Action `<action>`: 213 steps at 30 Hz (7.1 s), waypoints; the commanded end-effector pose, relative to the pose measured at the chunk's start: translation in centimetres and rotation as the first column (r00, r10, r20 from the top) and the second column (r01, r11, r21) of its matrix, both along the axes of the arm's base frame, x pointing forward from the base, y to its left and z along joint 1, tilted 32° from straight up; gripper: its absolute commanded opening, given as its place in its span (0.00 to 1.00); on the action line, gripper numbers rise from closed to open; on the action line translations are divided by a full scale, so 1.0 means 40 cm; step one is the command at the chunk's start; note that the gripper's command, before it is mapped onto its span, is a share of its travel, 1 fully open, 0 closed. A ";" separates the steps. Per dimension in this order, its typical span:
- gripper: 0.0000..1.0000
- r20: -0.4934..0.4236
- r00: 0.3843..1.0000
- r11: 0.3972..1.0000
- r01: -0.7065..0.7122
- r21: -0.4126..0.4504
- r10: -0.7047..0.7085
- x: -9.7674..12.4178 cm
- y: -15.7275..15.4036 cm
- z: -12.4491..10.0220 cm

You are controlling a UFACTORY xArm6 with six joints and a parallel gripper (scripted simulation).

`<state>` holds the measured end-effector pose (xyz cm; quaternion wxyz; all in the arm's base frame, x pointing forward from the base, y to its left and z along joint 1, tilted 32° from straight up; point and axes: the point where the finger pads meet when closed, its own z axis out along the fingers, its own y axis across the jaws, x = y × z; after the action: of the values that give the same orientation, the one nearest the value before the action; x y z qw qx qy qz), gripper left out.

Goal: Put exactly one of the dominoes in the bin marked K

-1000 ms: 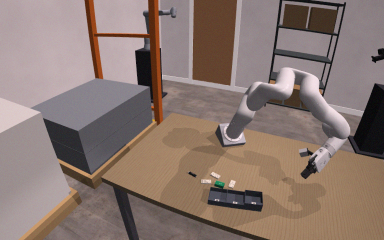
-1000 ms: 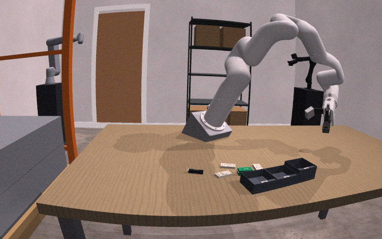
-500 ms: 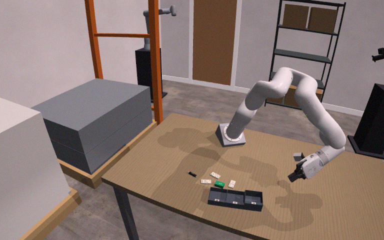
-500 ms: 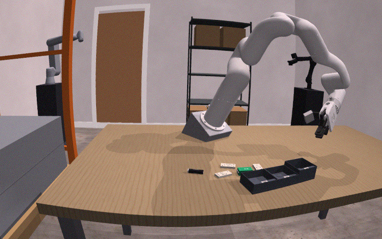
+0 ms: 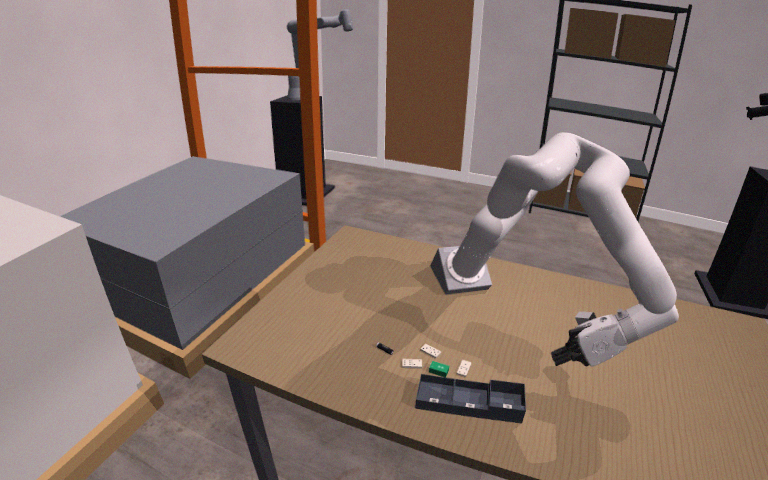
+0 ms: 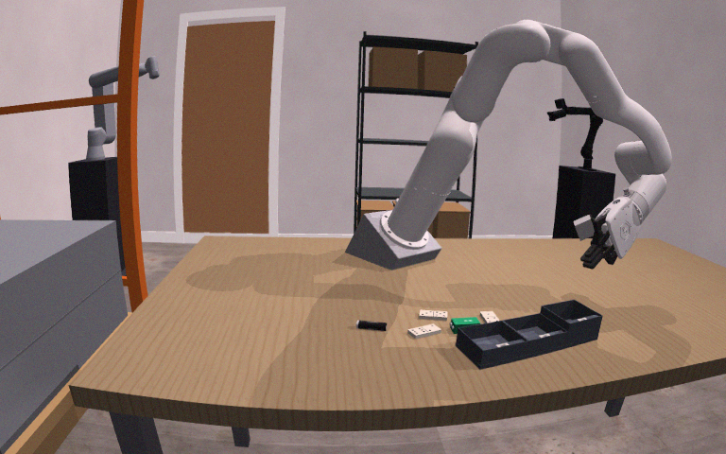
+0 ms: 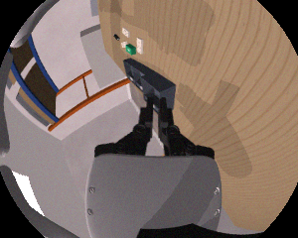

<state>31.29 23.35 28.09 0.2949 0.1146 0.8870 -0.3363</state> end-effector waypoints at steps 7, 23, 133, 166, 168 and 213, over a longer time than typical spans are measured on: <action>0.07 -0.030 0.981 0.975 0.196 0.105 -0.194 0.017 -0.116 -0.017; 0.07 -0.098 0.859 0.819 0.510 0.262 -0.503 0.008 -0.282 -0.046; 0.07 -0.854 -0.462 -0.882 -0.266 0.389 -0.238 -0.008 -0.821 -0.001; 0.07 -0.855 -0.462 -0.882 -0.267 0.388 -0.237 0.304 -0.701 -0.089; 0.07 -0.855 -0.462 -0.882 -0.267 0.388 -0.237 0.310 -0.698 -0.101; 0.07 -0.855 -0.462 -0.882 -0.267 0.388 -0.237 0.362 -0.672 -0.193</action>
<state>45.69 -3.50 20.24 0.1230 -0.9610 -0.0008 -0.2477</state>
